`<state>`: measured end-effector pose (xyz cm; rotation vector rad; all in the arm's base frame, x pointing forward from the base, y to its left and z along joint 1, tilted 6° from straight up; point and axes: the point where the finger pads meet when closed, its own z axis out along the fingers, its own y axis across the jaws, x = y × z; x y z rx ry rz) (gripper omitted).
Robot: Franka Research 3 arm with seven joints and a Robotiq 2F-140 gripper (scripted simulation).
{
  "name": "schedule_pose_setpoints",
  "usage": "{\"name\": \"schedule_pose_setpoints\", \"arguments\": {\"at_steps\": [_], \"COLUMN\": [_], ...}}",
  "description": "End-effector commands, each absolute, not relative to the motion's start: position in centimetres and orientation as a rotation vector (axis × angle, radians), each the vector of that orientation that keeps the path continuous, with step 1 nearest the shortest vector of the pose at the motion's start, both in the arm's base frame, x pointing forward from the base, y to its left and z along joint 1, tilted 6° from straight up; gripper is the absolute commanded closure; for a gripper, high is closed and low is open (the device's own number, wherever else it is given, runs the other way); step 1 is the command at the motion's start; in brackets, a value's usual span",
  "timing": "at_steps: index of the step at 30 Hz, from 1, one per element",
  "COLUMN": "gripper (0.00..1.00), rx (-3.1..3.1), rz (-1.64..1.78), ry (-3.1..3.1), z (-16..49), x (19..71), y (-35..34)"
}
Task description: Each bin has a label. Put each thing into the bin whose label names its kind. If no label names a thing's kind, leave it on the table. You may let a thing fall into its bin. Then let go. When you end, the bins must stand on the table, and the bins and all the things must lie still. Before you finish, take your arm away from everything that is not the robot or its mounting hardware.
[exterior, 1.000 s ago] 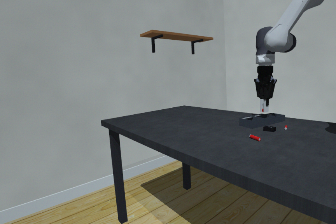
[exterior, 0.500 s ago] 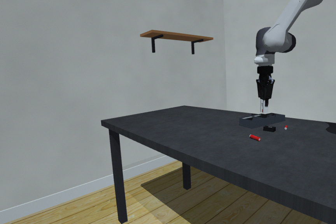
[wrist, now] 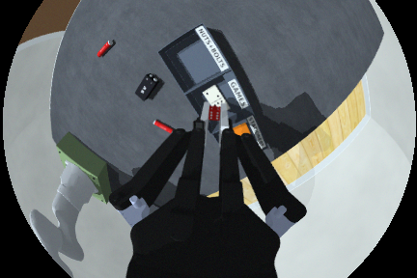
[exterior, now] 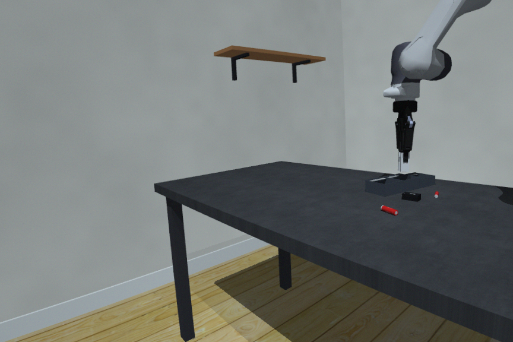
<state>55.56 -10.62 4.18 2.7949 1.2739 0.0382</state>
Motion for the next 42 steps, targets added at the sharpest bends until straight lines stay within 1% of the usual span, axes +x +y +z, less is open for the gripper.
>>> {"name": "schedule_pose_setpoints", "arguments": {"at_steps": [1, 42], "gripper": [0.93, 0.93], "rx": [2.882, 3.065], "rz": [0.046, 0.068], "ry": [1.049, 0.099], "z": [4.36, 4.37], "x": [55.76, 55.90], "y": [-10.62, -10.68]}}
